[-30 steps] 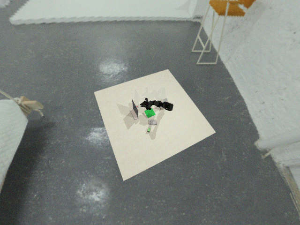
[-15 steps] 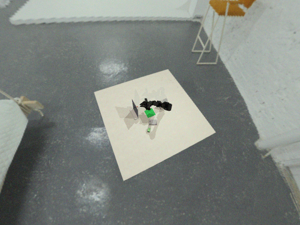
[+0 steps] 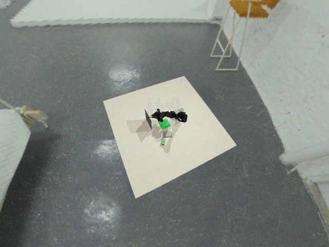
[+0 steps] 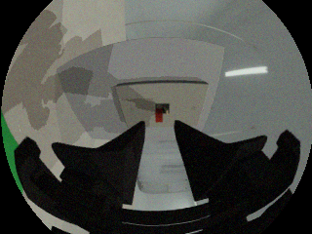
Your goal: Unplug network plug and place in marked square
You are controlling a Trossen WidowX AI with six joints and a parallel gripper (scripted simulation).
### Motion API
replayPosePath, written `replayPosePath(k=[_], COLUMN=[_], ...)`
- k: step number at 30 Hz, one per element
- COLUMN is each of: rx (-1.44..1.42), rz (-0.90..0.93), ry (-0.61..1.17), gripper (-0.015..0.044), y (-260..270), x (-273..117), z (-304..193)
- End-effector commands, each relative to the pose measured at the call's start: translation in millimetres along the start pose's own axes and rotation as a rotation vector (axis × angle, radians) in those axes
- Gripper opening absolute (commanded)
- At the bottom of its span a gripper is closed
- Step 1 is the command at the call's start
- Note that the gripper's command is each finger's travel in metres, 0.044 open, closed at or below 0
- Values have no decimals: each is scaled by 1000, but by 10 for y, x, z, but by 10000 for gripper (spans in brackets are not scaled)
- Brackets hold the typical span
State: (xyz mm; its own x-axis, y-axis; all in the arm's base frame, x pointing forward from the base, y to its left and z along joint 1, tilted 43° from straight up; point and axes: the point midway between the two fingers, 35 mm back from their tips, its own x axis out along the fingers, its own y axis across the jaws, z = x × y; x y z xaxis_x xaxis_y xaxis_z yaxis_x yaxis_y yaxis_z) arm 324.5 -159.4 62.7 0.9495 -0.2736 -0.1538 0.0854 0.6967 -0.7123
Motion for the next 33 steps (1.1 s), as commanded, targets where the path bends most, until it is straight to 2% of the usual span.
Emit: replayPosePath(k=[1,12,33], rx=[-12,-21,-21], rz=[-15,-30,-30], ry=[3,4,4], gripper=[156,156,16], y=[-16,-10,-10], x=[90,220,220], z=[22,72,72])
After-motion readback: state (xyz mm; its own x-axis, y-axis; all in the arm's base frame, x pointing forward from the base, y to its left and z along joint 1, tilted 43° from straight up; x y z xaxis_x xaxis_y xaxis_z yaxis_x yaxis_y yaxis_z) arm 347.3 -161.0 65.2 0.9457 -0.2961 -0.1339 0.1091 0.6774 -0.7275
